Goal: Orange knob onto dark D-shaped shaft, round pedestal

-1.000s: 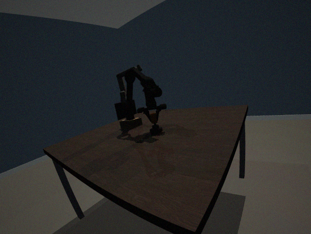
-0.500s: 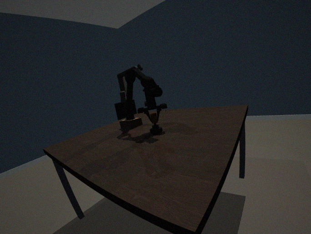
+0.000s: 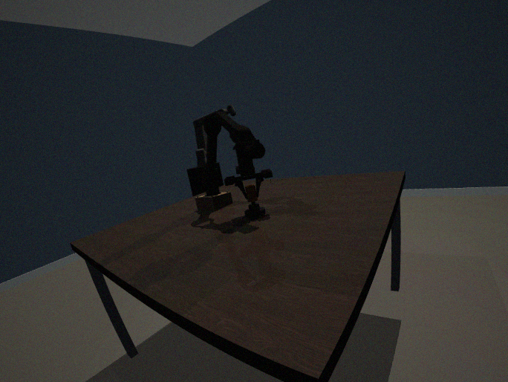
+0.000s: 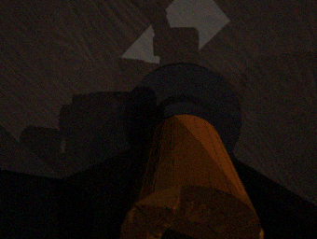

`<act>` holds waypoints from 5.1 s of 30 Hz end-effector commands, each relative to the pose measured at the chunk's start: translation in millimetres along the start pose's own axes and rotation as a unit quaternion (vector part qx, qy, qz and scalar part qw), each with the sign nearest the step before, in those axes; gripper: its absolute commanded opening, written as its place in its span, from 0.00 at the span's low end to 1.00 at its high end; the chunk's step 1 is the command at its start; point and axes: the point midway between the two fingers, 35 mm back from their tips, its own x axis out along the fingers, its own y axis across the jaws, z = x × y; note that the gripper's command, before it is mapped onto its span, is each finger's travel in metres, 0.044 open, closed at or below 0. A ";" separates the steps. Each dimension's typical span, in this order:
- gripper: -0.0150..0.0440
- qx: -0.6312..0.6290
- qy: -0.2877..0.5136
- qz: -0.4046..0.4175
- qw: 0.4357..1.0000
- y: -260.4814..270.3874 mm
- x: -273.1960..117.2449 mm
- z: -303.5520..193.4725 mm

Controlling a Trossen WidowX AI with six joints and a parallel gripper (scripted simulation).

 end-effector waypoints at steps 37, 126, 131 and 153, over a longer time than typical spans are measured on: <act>0.25 -0.107 0.002 0.000 0.994 -0.1 -0.7 -0.3; 0.25 0.706 0.001 -0.002 0.708 -0.8 -4.3 -4.2; 0.25 0.818 0.001 -0.002 0.575 0.0 -2.8 -3.6; 0.25 0.950 0.000 -0.002 0.311 -0.2 -4.4 2.0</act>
